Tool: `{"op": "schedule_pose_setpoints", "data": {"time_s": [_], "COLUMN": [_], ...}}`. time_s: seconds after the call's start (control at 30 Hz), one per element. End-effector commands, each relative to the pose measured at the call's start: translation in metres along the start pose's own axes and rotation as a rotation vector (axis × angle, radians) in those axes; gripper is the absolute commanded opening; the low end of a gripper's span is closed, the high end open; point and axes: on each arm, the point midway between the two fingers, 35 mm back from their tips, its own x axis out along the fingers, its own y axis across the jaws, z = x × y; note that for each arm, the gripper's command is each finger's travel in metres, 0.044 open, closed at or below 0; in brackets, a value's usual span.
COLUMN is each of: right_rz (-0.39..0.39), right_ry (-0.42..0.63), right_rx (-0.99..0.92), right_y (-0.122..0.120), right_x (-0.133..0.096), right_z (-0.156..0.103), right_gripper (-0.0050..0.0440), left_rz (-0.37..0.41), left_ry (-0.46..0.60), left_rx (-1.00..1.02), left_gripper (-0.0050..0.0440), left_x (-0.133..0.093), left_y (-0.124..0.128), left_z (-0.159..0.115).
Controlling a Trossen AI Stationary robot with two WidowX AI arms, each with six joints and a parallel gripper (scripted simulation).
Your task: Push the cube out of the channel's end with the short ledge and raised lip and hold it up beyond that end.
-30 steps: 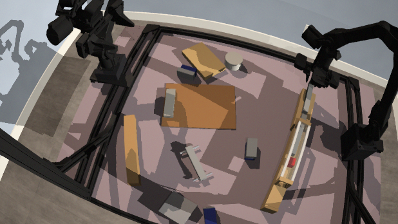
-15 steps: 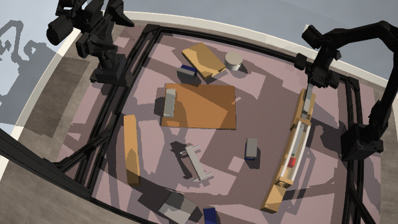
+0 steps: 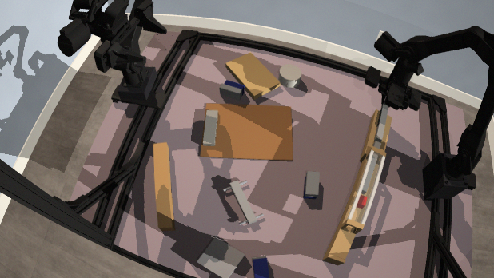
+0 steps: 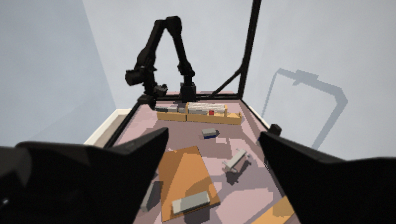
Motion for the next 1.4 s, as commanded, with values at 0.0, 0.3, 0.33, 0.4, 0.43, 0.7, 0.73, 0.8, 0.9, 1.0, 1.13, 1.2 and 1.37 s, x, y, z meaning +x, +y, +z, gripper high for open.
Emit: {"op": "schedule_pose_setpoints", "data": {"time_s": [0.0, 0.3, 0.33, 0.4, 0.43, 0.7, 0.73, 0.8, 0.9, 1.0, 1.13, 1.2, 1.37], "right_rz": [0.002, 0.005, 0.005, 0.006, 0.006, 0.006, 0.006, 0.006, 0.006, 0.006, 0.006, 0.006, 0.006], "right_ry": [-0.002, -0.004, -0.004, -0.004, -0.005, -0.005, -0.005, -0.005, -0.005, -0.005, -0.005, -0.005, -0.005], "right_rx": [0.001, -0.002, -0.002, -0.002, -0.002, -0.002, -0.002, -0.002, -0.002, -0.002, -0.002, -0.002, -0.002], "right_y": [0.002, 0.004, 0.004, 0.004, 0.004, 0.004, 0.004, 0.004, 0.004, 0.004, 0.004, 0.004, 0.004], "right_x": [0.0, 0.0, 0.0, 0.0, 0.0, 0.0, 0.0, 0.0, 0.0, 0.0, 0.0, 0.0, 0.0], "right_z": [0.005, 0.019, 0.021, 0.024, 0.025, 0.034, 0.036, 0.039, 0.043, 0.048, 0.051, 0.054, 0.061], "right_gripper": [0.004, 0.004, 0.004, 0.004, 0.004, 0.004, 0.004, 0.004, 0.004, 0.004, 0.004, 0.004, 0.004], "left_rz": [0.0, 0.0, 0.0, 0.0, 0.0, 0.0, 0.0, 0.0, 0.0, 0.0, 0.0, 0.0, 0.0], "left_ry": [-0.001, -0.001, -0.001, -0.001, -0.001, -0.001, -0.001, -0.001, -0.001, -0.001, -0.001, -0.001, -0.001], "left_rx": [-0.003, -0.003, -0.003, -0.003, -0.003, -0.003, -0.003, -0.003, -0.003, -0.003, -0.003, -0.003, -0.003], "left_gripper": [0.04, 0.04, 0.04, 0.04, 0.04, 0.04, 0.04, 0.04, 0.04, 0.04, 0.04, 0.04, 0.04], "left_x": [0.0, 0.0, 0.0, 0.0, 0.0, 0.0, 0.0, 0.0, 0.0, 0.0, 0.0, 0.0, 0.0], "left_y": [0.0, 0.0, 0.0, 0.0, 0.0, 0.0, 0.0, 0.0, 0.0, 0.0, 0.0, 0.0, 0.0], "left_z": [0.0, 0.0, 0.0, 0.0, 0.0, 0.0, 0.0, 0.0, 0.0, 0.0, 0.0, 0.0, 0.0]}}
